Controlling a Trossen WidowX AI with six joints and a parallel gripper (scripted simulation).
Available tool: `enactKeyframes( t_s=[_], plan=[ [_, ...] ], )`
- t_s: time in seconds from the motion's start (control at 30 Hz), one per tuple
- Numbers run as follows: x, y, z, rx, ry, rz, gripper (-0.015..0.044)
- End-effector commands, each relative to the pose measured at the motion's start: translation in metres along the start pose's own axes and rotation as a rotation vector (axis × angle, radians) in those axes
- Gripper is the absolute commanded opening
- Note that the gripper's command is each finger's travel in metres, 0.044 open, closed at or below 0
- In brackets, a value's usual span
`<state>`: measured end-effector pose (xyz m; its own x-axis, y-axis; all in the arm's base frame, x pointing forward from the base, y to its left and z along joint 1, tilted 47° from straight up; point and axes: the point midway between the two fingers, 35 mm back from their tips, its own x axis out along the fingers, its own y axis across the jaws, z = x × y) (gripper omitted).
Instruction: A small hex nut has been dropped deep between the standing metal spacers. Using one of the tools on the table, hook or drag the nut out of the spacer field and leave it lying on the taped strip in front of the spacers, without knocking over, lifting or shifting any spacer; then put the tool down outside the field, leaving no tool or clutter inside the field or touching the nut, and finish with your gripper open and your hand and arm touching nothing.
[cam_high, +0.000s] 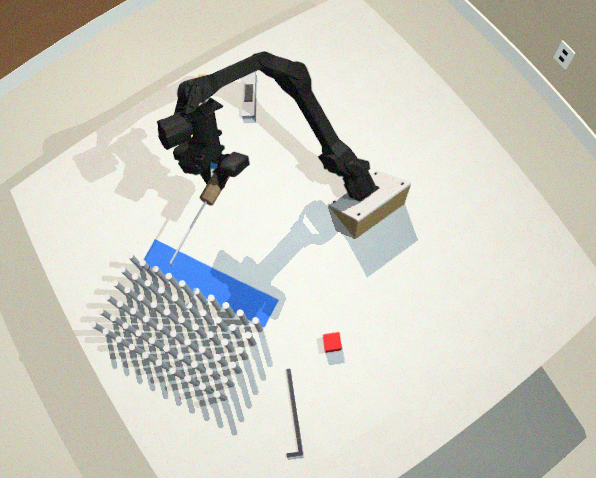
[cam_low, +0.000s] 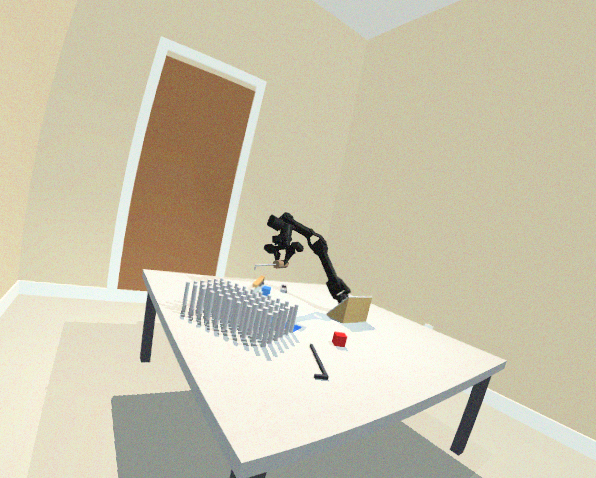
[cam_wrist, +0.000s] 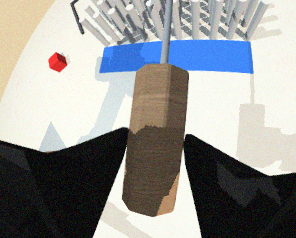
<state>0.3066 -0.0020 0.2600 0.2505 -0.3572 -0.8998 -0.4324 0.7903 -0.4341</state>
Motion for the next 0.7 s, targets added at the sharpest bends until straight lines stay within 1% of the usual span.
enactKeyframes(
  t_s=[0.0, 0.17, 0.67],
  plan=[
    [-0.002, -0.005, -0.009, -0.013, 0.006, -0.007, 0.0000],
    [0.009, -0.009, -0.010, -0.013, 0.007, -0.004, 0.0000],
    [0.076, -0.036, -0.033, -0.009, 0.004, -0.002, 0.0000]
  ],
)
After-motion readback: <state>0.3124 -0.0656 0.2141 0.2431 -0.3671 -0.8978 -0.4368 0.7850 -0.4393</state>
